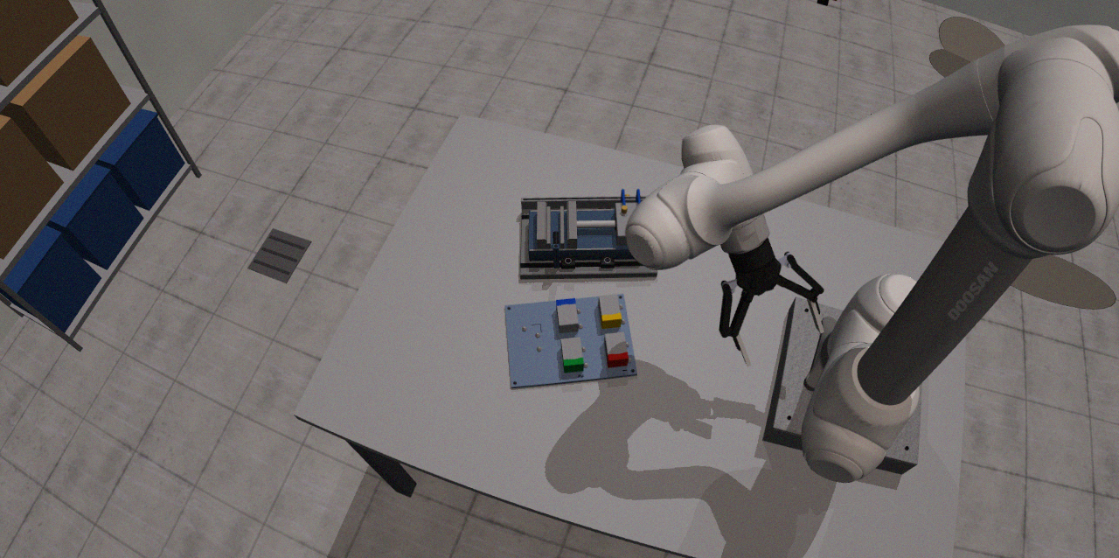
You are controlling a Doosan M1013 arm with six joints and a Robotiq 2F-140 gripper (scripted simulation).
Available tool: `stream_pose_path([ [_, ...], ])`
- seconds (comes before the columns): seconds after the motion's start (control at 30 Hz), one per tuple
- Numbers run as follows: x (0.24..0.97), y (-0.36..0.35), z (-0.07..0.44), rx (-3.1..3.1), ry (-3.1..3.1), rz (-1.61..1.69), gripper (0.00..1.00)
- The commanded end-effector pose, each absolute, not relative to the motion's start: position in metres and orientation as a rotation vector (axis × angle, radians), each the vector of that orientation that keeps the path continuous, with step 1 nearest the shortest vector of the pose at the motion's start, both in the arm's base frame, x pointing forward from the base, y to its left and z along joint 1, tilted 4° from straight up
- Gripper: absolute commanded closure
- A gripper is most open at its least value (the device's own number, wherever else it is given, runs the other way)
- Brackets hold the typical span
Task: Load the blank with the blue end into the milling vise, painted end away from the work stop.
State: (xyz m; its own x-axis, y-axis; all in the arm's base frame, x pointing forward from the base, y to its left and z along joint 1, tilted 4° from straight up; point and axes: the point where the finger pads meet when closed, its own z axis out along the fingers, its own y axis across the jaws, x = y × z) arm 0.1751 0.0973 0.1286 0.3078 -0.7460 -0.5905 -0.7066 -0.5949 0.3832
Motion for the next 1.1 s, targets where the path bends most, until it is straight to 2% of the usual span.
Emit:
stream_pose_path([
  [0.0, 0.1751, 0.0973, 0.1287, 2.498, -1.389, -1.174, 0.00],
  [0.53, 0.1751, 0.0973, 0.1287, 2.498, -1.389, -1.174, 0.00],
  [0.57, 0.1751, 0.0973, 0.1287, 2.498, -1.389, -1.174, 0.75],
  [1.07, 0.1751, 0.0973, 0.1287, 2.498, -1.389, -1.174, 0.75],
])
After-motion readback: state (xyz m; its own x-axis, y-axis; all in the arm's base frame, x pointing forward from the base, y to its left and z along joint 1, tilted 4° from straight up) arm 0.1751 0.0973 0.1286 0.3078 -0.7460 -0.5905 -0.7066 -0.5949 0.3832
